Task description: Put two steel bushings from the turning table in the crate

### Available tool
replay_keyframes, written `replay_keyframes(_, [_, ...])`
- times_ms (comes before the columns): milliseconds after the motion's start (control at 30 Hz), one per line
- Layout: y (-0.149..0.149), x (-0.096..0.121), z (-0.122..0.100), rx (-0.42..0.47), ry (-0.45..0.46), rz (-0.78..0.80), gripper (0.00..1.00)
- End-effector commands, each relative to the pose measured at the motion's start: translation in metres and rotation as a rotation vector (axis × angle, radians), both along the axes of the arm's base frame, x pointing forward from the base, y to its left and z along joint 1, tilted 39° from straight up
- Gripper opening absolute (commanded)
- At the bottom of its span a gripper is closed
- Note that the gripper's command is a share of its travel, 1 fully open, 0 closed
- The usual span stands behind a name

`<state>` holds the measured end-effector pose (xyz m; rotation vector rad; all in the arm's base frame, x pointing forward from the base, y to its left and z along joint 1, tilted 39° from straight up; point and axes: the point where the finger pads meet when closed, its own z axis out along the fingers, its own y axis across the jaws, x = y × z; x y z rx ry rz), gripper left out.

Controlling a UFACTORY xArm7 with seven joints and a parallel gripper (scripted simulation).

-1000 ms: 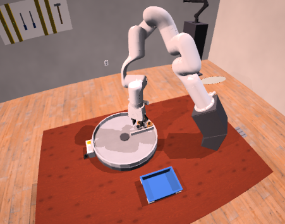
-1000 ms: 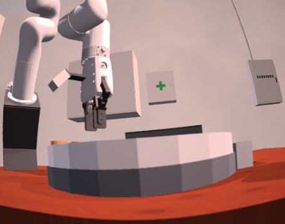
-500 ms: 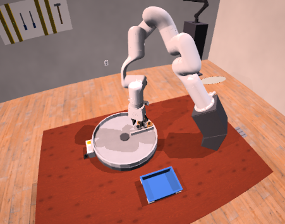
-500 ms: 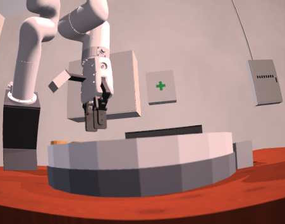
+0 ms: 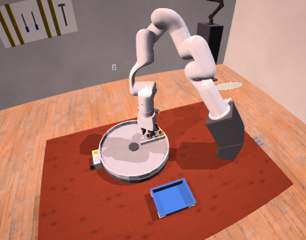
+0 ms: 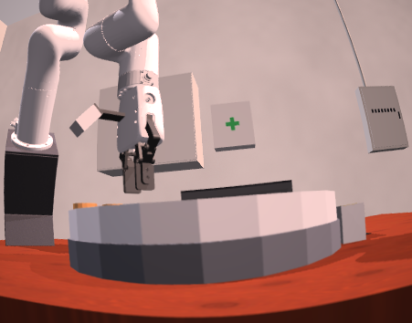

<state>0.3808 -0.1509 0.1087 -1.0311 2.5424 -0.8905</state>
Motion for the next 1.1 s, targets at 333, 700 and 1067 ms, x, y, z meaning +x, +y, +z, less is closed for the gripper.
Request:
replay_keyframes(333, [-0.008,0.009,-0.014,-0.001,-0.003,0.002,0.47])
replay_keyframes(700, [-0.009,0.01,-0.017,-0.001,-0.003,0.002,0.47])
replay_keyframes(1067, [-0.013,0.014,-0.024,-0.001,-0.003,0.002,0.47])
